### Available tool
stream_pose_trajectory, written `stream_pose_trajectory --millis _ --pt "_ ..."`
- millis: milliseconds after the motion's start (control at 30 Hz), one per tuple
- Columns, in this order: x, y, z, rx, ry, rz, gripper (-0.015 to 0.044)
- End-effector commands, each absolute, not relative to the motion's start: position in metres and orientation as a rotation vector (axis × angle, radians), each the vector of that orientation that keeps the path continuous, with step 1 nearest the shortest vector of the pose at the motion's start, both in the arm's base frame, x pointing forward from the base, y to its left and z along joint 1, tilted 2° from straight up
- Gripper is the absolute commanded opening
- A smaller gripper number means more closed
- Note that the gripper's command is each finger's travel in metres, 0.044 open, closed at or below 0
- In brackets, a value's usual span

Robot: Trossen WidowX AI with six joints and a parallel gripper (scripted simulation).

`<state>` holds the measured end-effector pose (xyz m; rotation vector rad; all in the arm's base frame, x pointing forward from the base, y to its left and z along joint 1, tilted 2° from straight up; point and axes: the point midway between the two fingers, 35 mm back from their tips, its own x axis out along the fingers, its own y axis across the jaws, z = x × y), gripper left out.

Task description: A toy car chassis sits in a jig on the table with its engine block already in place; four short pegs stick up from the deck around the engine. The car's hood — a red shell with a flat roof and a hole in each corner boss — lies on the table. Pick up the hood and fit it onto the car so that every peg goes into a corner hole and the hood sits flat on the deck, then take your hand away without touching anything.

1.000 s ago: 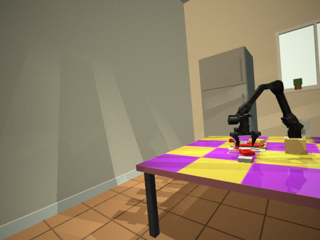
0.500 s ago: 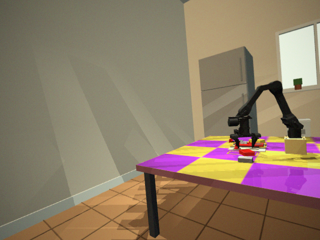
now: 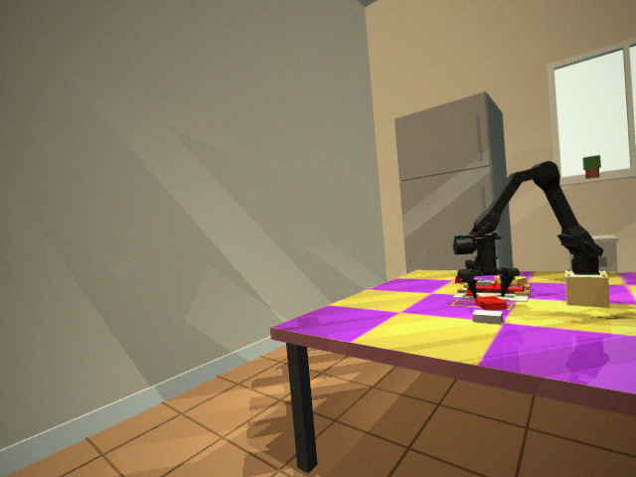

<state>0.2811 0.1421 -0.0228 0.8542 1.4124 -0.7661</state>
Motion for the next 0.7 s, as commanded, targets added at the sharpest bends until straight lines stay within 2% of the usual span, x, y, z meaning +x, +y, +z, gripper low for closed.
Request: stream_pose_trajectory --millis 0,667 --pt "0.279 0.1407 -0.0274 0.846 1.417 -0.777 0.044" --pt "0.2792 0.1411 -0.0345 0.846 1.417 -0.777 0.044"
